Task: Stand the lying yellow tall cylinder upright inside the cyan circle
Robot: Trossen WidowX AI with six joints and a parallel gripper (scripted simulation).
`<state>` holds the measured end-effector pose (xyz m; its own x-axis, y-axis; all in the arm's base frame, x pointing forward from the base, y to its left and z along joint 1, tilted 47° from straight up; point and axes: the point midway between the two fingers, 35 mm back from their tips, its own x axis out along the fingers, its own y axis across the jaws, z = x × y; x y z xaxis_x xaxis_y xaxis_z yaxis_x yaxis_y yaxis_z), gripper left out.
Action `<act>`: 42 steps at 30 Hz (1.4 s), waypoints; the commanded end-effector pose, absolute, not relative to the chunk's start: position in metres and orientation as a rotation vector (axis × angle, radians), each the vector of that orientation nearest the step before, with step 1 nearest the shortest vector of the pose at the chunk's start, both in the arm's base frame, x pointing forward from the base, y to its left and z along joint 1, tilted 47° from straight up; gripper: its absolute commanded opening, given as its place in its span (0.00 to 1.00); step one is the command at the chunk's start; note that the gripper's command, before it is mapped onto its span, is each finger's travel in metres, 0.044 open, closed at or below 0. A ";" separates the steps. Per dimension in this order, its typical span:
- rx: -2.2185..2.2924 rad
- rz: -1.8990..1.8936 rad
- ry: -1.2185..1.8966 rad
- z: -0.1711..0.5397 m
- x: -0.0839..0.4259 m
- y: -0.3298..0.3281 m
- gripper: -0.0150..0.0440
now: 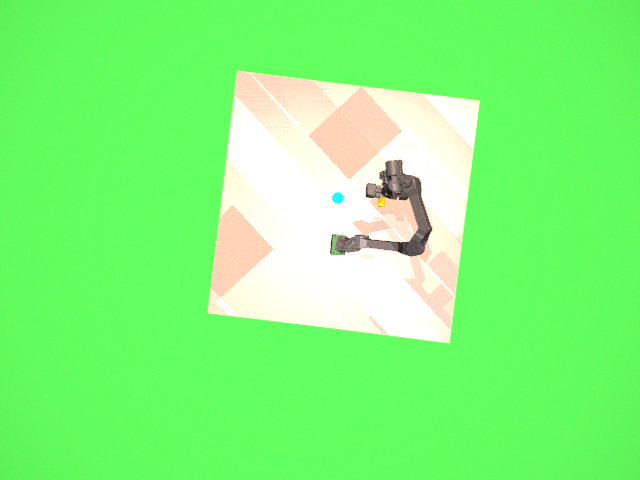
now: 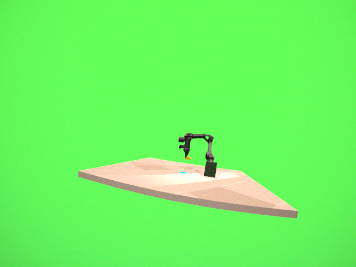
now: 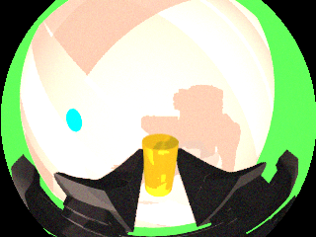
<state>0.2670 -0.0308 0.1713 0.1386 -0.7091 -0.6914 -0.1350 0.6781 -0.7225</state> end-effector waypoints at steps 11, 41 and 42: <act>-0.926 -0.318 1.462 0.147 0.272 0.002 0.43; -1.311 0.071 1.573 0.087 0.262 0.073 0.43; -1.324 0.084 1.576 0.085 0.261 0.075 0.43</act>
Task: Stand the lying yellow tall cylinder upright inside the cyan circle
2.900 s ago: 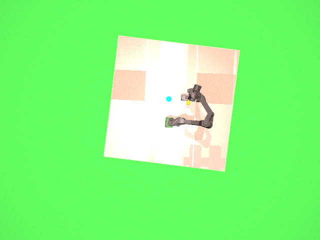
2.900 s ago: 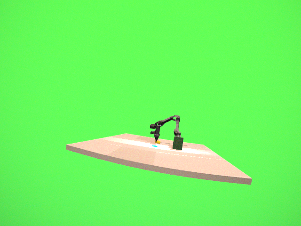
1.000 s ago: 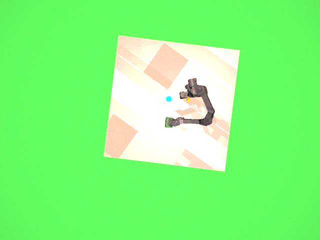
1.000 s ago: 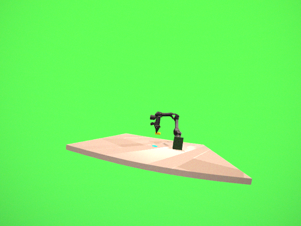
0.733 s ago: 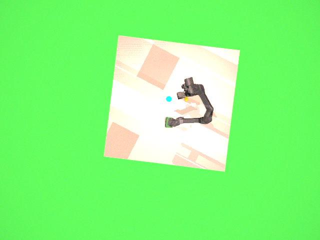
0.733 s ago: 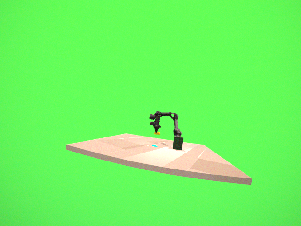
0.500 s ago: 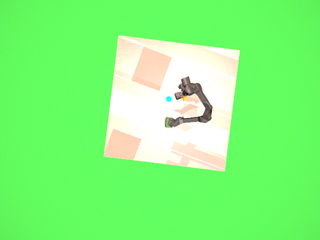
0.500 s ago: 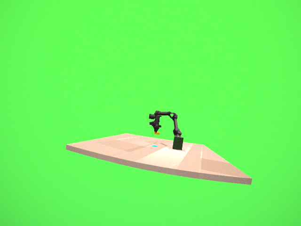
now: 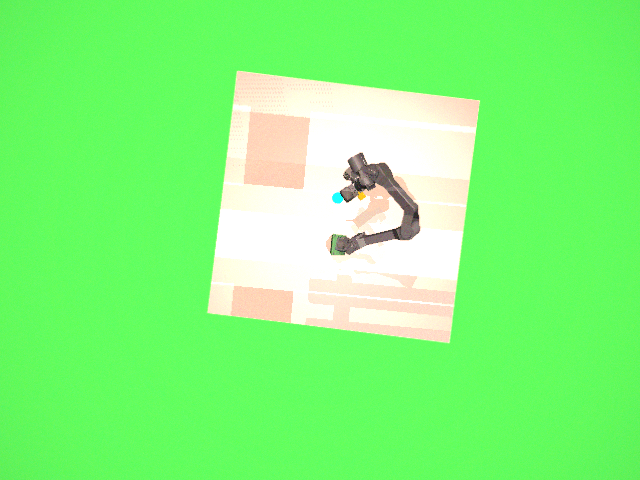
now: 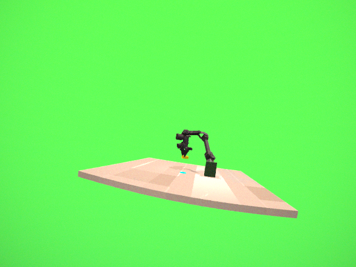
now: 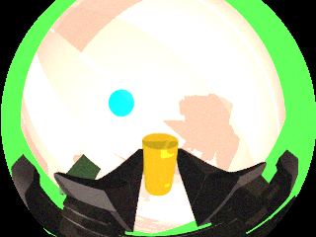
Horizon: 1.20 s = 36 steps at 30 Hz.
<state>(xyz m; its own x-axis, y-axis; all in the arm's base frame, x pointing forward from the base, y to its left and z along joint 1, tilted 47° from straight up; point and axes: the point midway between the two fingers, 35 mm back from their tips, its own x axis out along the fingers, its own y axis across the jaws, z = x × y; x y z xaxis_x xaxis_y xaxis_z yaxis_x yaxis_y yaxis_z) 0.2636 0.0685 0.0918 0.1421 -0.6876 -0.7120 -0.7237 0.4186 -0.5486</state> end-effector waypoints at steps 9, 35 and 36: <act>-1.442 0.198 1.598 0.067 0.251 0.094 0.43; -1.602 0.431 1.645 0.034 0.228 0.118 0.43; -1.595 0.437 1.647 0.034 0.228 0.117 0.43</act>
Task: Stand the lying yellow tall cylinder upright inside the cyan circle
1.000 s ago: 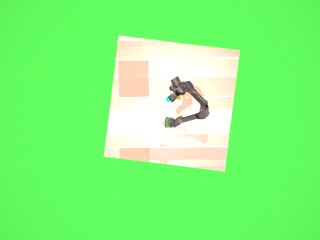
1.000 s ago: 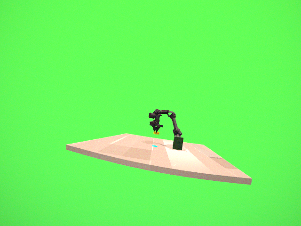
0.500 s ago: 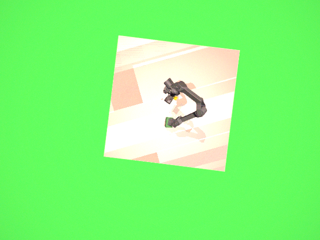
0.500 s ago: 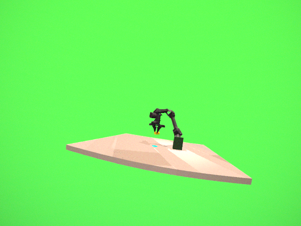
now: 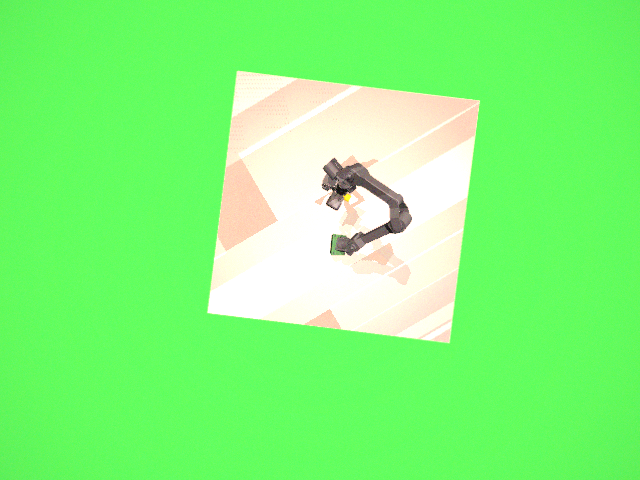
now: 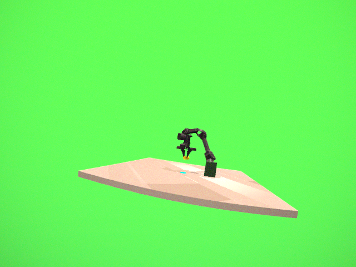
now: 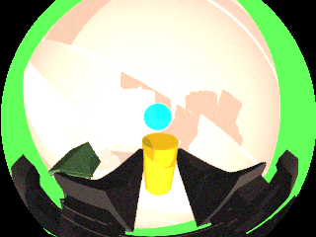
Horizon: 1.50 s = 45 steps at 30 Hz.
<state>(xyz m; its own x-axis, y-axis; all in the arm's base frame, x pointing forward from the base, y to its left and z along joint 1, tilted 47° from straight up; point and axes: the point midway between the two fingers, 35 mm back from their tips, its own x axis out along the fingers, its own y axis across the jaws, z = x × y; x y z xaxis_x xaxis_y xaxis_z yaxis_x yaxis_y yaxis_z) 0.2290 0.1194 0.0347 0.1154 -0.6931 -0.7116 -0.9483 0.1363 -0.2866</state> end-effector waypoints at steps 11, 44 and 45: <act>-1.521 0.508 1.669 0.030 0.225 0.111 0.43; -1.304 0.718 1.668 0.020 0.216 0.100 0.43; -1.297 0.724 1.667 0.020 0.216 0.099 0.43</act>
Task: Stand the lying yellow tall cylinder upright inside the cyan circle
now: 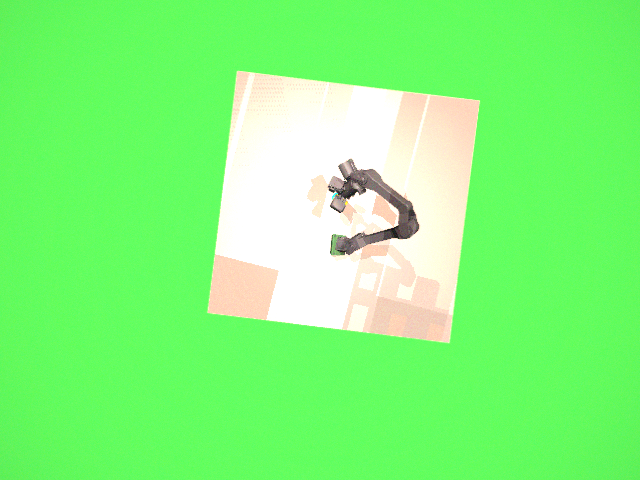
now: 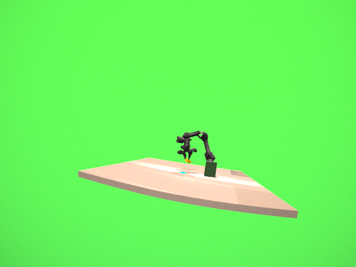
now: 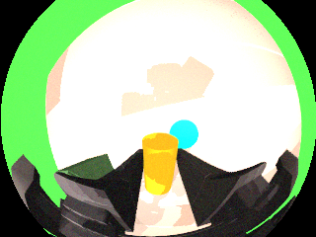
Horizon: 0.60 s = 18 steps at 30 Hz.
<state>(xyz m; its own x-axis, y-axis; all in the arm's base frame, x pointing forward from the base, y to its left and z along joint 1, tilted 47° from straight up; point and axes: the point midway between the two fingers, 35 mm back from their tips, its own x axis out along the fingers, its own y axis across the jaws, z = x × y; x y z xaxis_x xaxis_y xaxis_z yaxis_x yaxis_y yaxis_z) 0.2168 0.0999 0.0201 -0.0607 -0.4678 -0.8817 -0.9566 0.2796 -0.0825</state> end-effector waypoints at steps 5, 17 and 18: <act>-1.266 0.754 1.658 0.019 0.215 0.098 0.43; -1.194 0.824 1.628 0.016 0.213 0.096 0.43; -1.188 0.830 1.625 0.016 0.213 0.096 0.43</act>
